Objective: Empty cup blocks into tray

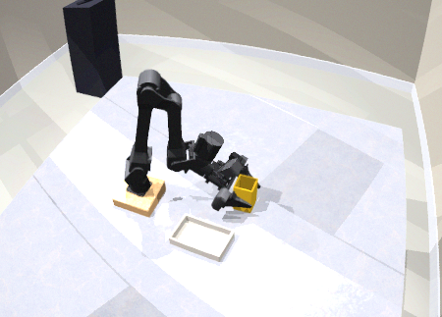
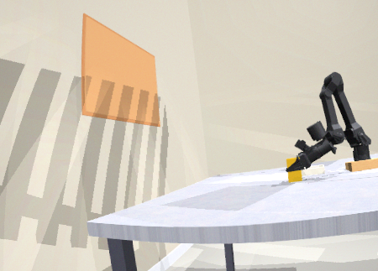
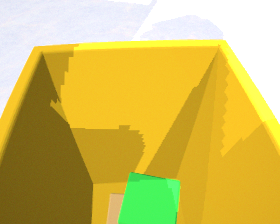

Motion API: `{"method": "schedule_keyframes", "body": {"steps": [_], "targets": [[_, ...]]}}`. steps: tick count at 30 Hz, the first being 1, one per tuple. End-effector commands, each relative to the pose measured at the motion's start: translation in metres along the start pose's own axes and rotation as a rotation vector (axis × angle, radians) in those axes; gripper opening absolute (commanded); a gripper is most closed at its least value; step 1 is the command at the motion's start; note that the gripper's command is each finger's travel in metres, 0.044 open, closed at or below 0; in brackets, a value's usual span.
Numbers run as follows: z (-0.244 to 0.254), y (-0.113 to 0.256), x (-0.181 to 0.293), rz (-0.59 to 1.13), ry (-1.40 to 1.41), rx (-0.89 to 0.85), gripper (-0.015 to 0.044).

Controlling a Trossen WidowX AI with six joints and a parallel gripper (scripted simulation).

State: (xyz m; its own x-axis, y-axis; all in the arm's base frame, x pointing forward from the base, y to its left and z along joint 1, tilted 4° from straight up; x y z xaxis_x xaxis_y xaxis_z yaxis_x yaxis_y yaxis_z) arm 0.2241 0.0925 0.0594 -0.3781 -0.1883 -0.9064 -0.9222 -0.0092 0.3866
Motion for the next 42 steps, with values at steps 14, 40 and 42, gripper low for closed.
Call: {"method": "schedule_keyframes", "body": {"steps": [14, 40, 42], "targets": [[0.000, -0.002, 0.001, 0.004, 0.007, -0.003, 0.0298], [-0.002, 0.010, -0.023, 0.003, 0.006, -0.003, 0.0000], [-0.002, 0.011, -0.026, 0.003, 0.006, -0.003, 0.0000]]}}
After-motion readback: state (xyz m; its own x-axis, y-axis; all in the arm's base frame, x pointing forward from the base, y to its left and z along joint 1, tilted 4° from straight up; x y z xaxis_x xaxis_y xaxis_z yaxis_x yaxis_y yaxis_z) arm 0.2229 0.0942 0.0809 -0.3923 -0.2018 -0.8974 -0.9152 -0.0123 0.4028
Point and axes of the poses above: the point midway between the two fingers, 35 mm back from their tips, its own y axis back along the fingers, its own z axis across the jaws, x = y × z, the point moved 9 cm from there along y, back along the fingers, and after that the axes turned 7 degrees about y, right-handed, at the moved point
